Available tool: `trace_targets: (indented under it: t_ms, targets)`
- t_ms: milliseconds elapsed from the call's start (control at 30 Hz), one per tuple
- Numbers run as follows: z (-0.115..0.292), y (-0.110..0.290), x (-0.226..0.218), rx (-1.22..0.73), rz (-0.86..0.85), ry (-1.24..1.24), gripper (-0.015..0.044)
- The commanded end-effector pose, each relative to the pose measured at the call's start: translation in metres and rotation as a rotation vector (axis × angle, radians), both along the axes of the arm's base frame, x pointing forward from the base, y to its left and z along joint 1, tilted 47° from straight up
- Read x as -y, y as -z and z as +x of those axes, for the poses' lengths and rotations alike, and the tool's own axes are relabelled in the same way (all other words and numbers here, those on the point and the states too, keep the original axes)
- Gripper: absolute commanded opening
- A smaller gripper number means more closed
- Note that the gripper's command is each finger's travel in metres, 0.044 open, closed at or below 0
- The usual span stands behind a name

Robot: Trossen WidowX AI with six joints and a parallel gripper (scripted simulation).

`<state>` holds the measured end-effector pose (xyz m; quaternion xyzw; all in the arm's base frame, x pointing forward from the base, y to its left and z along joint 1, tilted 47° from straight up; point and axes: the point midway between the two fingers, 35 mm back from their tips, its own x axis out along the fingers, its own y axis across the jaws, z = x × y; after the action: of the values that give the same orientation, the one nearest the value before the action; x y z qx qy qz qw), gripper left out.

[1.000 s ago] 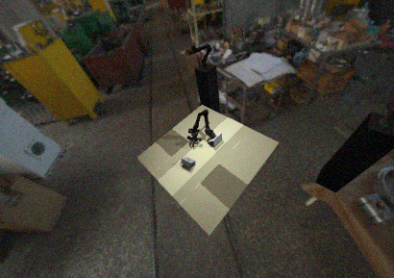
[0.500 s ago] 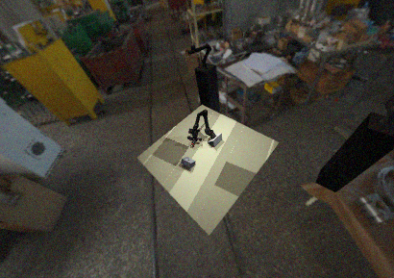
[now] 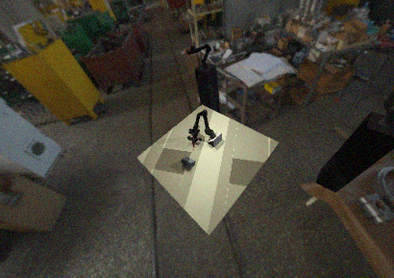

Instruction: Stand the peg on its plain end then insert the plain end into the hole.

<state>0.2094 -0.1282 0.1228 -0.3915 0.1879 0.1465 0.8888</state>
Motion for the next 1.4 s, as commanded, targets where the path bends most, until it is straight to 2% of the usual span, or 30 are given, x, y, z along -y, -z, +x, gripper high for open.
trace_targets:
  t_ms: [0,1367]
  targets:
    - [-0.0012,0.0003,0.0010,0.000,0.000,0.000,0.0049]
    - [-0.0101,0.0025,0.0040,0.059,0.006,-0.048,0.0049]
